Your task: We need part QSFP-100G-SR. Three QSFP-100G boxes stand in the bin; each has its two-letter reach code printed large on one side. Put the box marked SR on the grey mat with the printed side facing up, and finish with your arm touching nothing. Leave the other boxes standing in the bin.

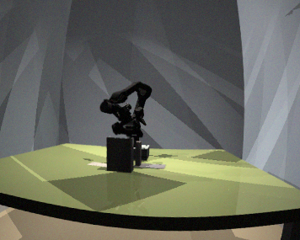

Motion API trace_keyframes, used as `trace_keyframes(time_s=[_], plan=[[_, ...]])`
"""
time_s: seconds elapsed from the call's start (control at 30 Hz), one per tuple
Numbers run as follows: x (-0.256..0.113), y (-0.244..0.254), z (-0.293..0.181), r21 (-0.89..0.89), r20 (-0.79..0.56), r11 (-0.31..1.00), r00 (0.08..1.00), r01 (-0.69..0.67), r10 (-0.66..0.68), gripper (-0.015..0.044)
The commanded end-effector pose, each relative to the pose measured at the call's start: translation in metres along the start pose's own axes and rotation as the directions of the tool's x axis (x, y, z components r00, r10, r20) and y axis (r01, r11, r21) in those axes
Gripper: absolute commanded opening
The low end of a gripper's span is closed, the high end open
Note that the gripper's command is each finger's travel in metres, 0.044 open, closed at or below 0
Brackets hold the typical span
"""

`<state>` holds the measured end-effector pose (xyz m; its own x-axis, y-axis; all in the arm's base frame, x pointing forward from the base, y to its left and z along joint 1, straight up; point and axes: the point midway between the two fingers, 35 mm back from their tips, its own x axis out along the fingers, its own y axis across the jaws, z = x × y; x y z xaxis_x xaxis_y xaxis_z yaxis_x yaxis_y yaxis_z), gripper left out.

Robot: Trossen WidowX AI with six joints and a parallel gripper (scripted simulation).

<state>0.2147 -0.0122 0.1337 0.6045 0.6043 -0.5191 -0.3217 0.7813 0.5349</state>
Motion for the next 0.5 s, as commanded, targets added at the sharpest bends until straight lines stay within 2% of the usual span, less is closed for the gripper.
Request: trace_keyframes(time_s=[0.0,0.47], plan=[[-0.0002,-0.0002,0.0008,-0.027,-0.004,1.0,1.0,-0.014,0.014,0.044],[0.001,-0.0035,0.001,-0.221,-0.068,0.967,0.991,-0.126,0.114,0.044]])
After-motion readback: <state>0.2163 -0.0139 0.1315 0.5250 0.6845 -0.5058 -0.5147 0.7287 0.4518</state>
